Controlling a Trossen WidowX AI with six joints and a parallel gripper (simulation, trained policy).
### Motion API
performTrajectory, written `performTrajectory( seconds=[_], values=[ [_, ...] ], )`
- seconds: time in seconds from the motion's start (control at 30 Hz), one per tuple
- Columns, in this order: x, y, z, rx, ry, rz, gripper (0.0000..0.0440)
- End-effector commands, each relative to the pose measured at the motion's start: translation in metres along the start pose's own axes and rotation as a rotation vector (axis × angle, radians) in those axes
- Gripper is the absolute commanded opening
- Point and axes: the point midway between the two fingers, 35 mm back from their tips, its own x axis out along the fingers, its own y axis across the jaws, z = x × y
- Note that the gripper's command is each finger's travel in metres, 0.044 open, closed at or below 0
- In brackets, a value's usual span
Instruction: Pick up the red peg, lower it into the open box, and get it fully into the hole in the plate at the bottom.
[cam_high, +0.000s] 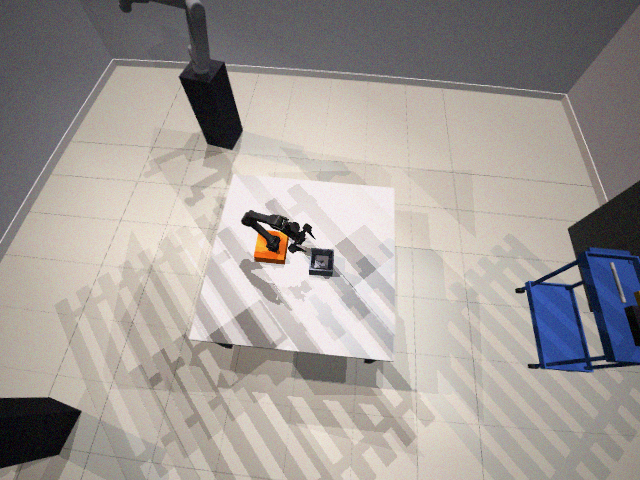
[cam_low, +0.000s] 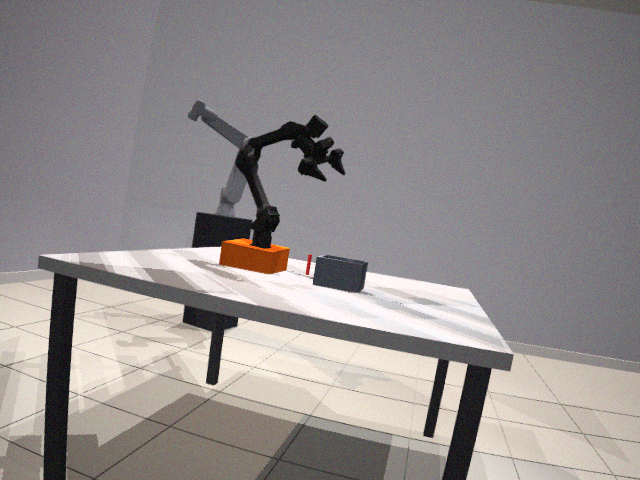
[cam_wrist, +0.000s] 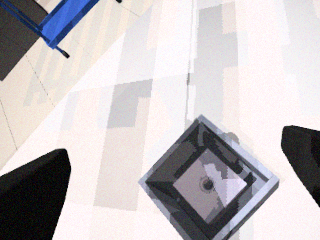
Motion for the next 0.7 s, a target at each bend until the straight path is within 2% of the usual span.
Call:
performTrajectory(
  seconds=[0.0, 0.3, 0.67],
  values=[
    [0.014, 0.001, -0.025, 0.065, 0.108, -0.03, 0.044],
    [0.036, 0.004, -0.087, 0.198, 0.352, -0.144, 0.044],
    [0.045, 0.001, -0.165, 0.313, 0.578, -0.386, 0.044]
  ],
)
